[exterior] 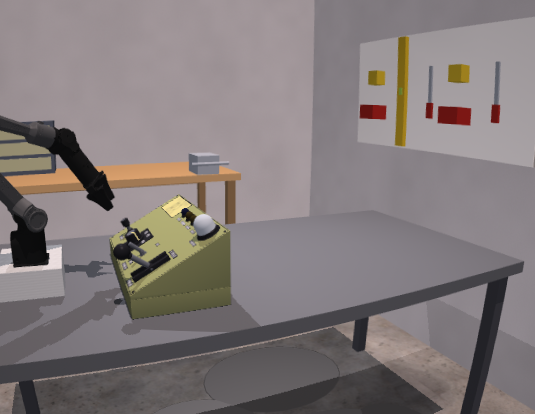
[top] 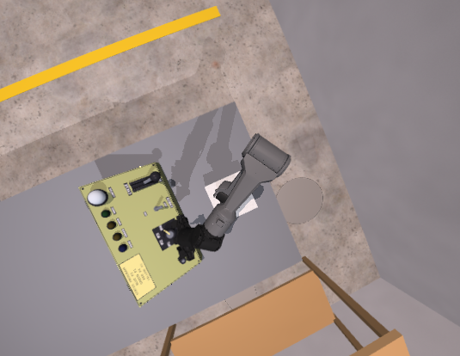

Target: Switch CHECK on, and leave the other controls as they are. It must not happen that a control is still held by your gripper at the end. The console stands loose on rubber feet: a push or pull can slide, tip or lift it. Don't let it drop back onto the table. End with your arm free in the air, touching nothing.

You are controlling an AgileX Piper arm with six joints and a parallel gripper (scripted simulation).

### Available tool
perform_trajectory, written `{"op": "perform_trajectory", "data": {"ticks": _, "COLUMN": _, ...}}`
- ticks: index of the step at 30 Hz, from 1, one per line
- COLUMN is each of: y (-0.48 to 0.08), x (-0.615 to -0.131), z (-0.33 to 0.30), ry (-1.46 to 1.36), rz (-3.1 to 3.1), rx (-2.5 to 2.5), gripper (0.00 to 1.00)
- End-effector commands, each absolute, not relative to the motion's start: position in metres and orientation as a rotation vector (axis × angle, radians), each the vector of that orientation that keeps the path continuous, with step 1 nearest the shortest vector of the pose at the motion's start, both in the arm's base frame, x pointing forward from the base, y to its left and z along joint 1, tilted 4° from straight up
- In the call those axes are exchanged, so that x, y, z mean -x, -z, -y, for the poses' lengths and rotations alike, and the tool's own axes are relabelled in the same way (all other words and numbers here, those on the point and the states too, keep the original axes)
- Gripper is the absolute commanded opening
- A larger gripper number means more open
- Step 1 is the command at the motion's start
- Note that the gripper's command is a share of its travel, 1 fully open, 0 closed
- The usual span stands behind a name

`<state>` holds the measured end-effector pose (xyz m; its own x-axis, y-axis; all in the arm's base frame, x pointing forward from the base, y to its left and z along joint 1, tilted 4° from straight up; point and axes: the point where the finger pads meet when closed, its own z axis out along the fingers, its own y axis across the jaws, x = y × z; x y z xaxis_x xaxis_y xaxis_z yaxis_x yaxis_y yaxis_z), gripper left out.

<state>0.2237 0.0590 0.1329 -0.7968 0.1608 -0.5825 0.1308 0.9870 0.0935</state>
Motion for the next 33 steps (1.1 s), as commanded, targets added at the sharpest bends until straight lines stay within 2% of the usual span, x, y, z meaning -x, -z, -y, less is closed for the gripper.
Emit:
{"op": "perform_trajectory", "data": {"ticks": 1, "y": -0.137, "x": -0.230, "z": -0.055, "ry": -0.059, "rz": -2.513, "rx": -0.180, "gripper": 1.00}}
{"op": "perform_trajectory", "data": {"ticks": 14, "y": -0.179, "x": -0.279, "z": -0.002, "ry": -0.004, "rz": -2.447, "rx": -0.004, "gripper": 1.00}}
{"op": "perform_trajectory", "data": {"ticks": 21, "y": -0.142, "x": -0.239, "z": 0.052, "ry": -0.034, "rz": -2.581, "rx": -0.095, "gripper": 1.00}}
{"op": "perform_trajectory", "data": {"ticks": 33, "y": -0.129, "x": -0.209, "z": 0.084, "ry": -0.150, "rz": -2.494, "rx": -0.179, "gripper": 1.00}}
